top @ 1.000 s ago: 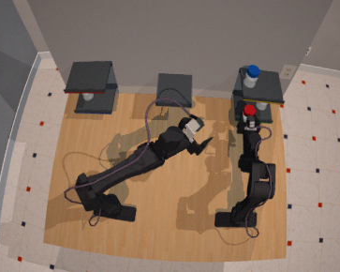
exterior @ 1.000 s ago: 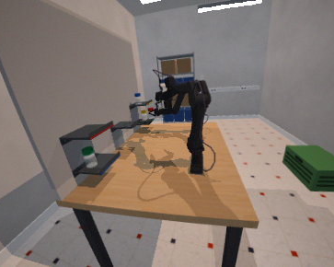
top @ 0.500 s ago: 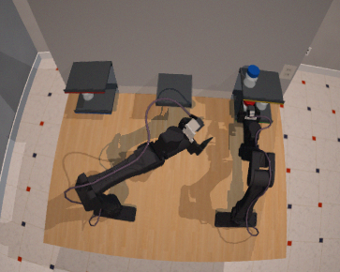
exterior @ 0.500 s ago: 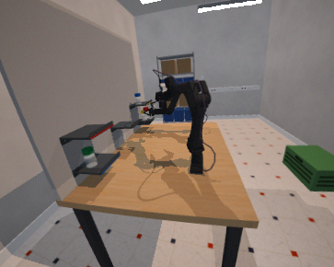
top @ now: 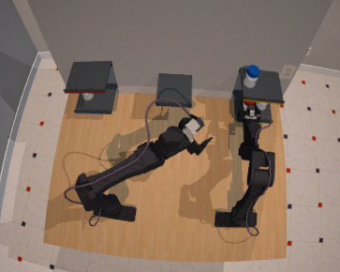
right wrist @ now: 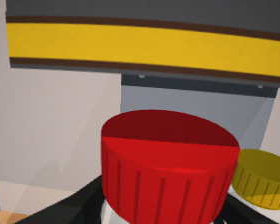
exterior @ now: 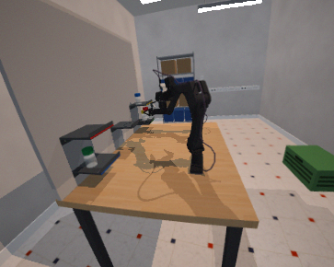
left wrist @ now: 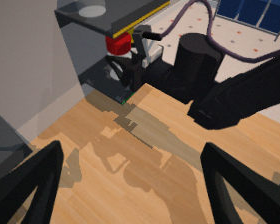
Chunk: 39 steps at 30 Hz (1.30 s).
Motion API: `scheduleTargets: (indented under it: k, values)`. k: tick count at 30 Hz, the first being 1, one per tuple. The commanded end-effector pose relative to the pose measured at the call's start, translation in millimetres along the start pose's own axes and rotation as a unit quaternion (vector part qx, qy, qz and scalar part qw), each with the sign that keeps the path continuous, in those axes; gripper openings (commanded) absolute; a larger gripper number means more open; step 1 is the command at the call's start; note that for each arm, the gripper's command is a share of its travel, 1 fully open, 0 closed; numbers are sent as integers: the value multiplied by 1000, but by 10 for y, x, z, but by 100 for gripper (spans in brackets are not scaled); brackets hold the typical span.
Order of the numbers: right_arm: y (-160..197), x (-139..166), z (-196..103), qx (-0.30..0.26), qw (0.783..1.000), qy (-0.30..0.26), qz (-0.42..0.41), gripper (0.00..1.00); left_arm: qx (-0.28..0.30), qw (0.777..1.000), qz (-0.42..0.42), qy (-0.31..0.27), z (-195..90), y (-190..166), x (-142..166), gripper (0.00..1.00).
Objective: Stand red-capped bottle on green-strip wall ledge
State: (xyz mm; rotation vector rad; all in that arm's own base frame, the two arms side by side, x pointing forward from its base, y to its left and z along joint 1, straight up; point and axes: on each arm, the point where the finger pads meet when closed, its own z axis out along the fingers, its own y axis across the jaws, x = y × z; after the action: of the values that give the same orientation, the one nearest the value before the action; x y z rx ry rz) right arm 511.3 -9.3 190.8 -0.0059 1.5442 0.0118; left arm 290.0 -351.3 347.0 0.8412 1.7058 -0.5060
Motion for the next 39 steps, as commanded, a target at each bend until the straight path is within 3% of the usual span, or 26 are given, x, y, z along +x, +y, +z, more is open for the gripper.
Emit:
scheduleTargets:
  k: [1,12,19,22,25,28,30,39]
  values:
    - [-33,-84,49,8,1000,-15,-4,52,2,1000,0,-17,-57,-5,-116,89]
    - [27,-58,50,-1,1000,-12,-3,52,2,1000,0,-17,-57,-5,-116,89]
    - [19,-99,42,3,999,-40,-3,52,2,1000,0,-17,-57,-5,-116,89]
    - [27,51,9,4,999,-42,-3,52,2,1000,0,-17,-57,-5,-116,89]
    - [46,261,18,-2,1000,-5,-2,52,2,1000,0,-17,-57,-5,-116,89]
    - [35,216,27,2,1000,-27,-3,52,2,1000,0,-17,-57,-5,-116,89]
    - [40,352,15,2,1000,-20,-3,52,2,1000,0,-17,-57,-5,-116,89]
    - [53,393,38,-1,1000,-13,-2,52,2,1000,0,-17,-57,-5,-116,89]
